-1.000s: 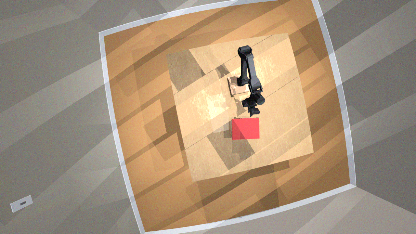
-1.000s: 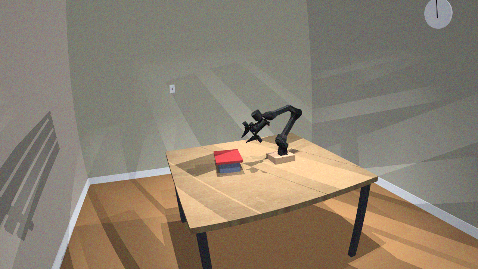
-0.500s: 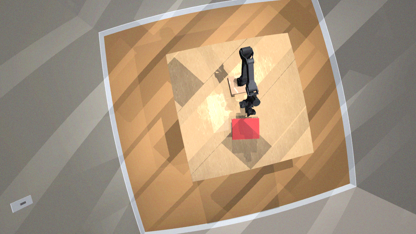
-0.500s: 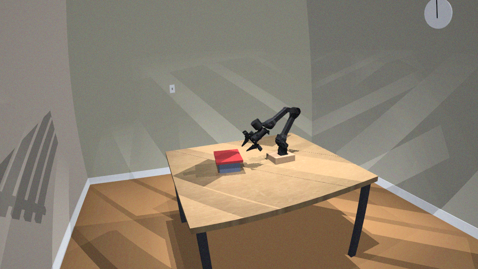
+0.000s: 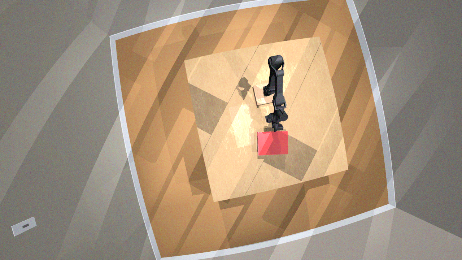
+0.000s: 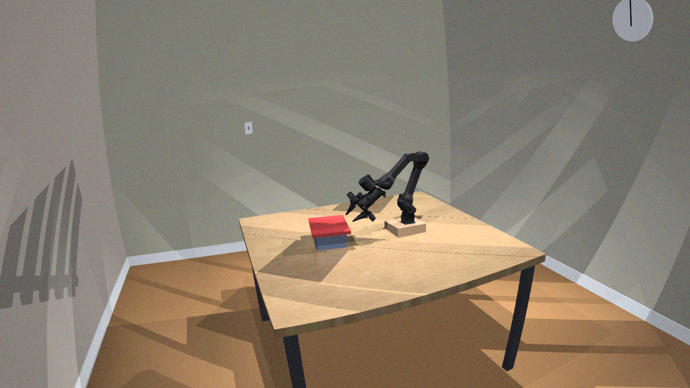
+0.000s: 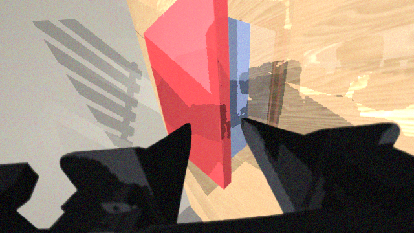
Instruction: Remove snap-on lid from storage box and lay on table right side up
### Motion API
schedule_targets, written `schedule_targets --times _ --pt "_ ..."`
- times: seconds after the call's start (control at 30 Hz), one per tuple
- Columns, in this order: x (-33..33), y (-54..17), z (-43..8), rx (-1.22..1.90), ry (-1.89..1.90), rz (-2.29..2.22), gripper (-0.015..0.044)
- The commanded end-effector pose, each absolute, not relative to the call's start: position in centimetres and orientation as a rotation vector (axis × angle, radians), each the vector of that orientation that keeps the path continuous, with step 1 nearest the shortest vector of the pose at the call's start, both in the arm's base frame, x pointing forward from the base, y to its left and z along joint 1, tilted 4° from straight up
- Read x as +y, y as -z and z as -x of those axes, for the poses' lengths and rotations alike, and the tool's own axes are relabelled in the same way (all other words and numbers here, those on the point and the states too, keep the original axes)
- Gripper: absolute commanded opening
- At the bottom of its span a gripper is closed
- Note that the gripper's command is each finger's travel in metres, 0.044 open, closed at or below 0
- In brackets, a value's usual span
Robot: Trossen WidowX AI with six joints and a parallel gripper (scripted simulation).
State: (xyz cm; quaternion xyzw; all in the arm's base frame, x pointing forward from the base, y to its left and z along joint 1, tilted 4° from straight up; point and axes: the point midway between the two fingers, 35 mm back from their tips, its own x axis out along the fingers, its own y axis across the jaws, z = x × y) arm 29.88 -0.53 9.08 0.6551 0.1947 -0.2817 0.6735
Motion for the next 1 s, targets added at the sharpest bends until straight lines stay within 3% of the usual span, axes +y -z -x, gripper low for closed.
schedule_targets --times 0.0,0.83,0.9,0.97 --pt "-0.5 -8.6 -30.4 0.444 0.63 -1.473 0.0235" --pt "-1.1 -6.0 -33.1 0.441 0.628 -1.474 0.0235" --pt "-1.1 -6.0 -33.1 0.441 0.628 -1.474 0.0183" --pt "-1.1 -6.0 -33.1 0.441 0.628 -1.474 0.0169"
